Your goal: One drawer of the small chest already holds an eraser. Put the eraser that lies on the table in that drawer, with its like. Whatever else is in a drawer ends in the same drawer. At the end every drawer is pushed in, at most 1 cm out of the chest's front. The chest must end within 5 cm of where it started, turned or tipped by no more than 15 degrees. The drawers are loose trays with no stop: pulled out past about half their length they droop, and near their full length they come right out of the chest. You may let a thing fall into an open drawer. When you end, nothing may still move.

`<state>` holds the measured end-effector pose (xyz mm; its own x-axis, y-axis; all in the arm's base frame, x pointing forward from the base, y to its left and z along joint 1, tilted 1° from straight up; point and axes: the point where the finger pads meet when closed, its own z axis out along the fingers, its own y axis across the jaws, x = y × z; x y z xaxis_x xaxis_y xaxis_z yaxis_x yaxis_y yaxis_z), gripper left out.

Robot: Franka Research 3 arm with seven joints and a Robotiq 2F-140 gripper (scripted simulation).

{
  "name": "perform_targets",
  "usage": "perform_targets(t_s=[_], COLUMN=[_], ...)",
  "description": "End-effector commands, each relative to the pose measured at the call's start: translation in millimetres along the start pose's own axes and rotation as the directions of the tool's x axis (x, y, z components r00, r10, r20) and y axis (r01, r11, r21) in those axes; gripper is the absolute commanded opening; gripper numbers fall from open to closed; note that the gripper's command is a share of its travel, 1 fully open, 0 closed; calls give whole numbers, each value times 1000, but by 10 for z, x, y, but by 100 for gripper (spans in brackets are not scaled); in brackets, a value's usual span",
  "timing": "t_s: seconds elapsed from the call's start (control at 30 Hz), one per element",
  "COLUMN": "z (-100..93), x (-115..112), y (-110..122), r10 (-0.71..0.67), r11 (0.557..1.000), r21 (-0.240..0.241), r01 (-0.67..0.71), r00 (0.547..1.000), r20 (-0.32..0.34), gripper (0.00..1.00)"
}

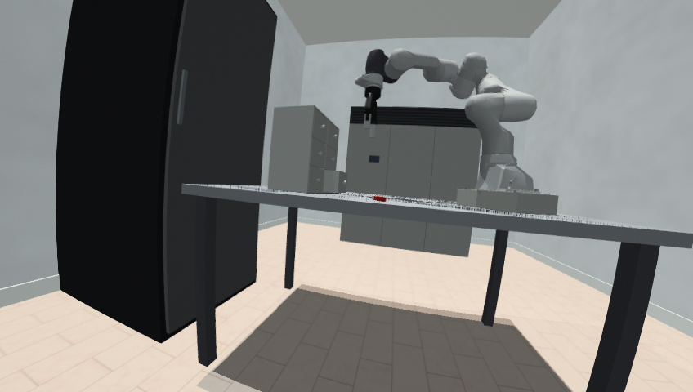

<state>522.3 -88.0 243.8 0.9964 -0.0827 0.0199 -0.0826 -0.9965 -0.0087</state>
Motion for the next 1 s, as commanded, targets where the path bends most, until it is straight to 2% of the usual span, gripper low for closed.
perform_targets(t_s=[0.0, 0.1, 0.17, 0.23, 0.27, 0.33, 0.37, 0.43, 0.47, 0.57, 0.6, 0.7, 0.73, 0.87, 0.9, 0.97], z=[25, 186, 366, 366, 478, 478, 595, 595, 718, 718, 848, 848, 978, 978, 1112, 1112], x=[-3, -85, -174, -174, -233, -233, -293, -293, -353, -353, -424, -424, -487, -487, -561, -561], y=[-50, -259, -494, -494, -636, -636, -789, -789, -949, -949, -1115, -1115, -1287, -1287, -1456, -1456], r10=[29, 111, 202, 202, 257, 257, 314, 314, 373, 373, 434, 434, 491, 491, 551, 551], r11=[1000, 994, 979, 979, 966, 966, 949, 949, 928, 928, 901, 901, 871, 871, 834, 834], r21=[2, 2, 2, 2, 3, 3, 3, 3, 3, 3, 3, 3, 3, 3, 3, 3], r01=[-29, -111, -202, -202, -257, -257, -314, -314, -373, -373, -433, -433, -491, -491, -551, -551], r00=[1000, 994, 979, 979, 966, 966, 949, 949, 928, 928, 901, 901, 871, 871, 834, 834], r20=[-3, -3, -2, -2, -2, -2, -1, -1, -1, -1, 0, 0, 1, 1, 1, 1], gripper=[100, 100, 100, 100, 100, 100, 100, 100, 100, 100, 100, 100, 100, 100, 100, 100])
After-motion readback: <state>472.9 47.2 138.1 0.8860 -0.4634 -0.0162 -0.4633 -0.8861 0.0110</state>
